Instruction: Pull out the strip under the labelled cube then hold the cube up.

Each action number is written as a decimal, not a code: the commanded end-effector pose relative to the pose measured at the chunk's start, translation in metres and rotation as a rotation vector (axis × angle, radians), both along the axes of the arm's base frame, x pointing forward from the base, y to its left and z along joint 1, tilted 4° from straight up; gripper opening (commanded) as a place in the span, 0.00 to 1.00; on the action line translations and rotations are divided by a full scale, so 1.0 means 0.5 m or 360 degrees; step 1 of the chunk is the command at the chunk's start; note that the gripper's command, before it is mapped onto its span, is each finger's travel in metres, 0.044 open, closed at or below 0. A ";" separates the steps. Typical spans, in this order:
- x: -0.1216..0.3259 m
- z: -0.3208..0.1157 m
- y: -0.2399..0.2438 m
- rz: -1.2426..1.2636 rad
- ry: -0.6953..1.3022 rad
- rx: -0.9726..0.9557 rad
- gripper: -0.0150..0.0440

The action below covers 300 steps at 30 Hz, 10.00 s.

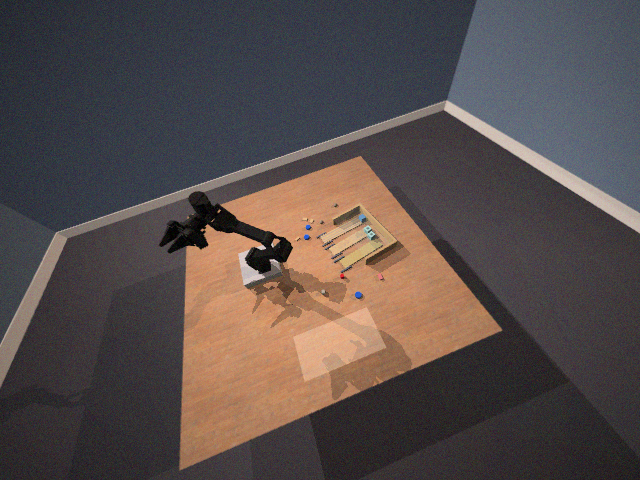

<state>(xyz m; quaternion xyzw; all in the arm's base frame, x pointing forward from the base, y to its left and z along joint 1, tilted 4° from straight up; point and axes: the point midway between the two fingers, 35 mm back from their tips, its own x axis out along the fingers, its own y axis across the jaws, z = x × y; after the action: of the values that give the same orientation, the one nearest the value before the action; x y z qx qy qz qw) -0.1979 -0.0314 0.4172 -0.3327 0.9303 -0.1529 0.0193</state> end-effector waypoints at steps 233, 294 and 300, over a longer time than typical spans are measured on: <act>1.178 -0.807 0.033 0.0148 0.6195 -0.3962 0.25; 1.000 -0.824 -0.008 0.0159 0.6201 -0.3976 0.25; 0.982 -0.825 -0.012 0.0160 0.6202 -0.3978 0.25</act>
<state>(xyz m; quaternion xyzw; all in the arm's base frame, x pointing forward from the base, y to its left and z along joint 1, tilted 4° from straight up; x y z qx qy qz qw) 0.3065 -0.0362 0.0126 -0.1079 0.6719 0.0562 0.7305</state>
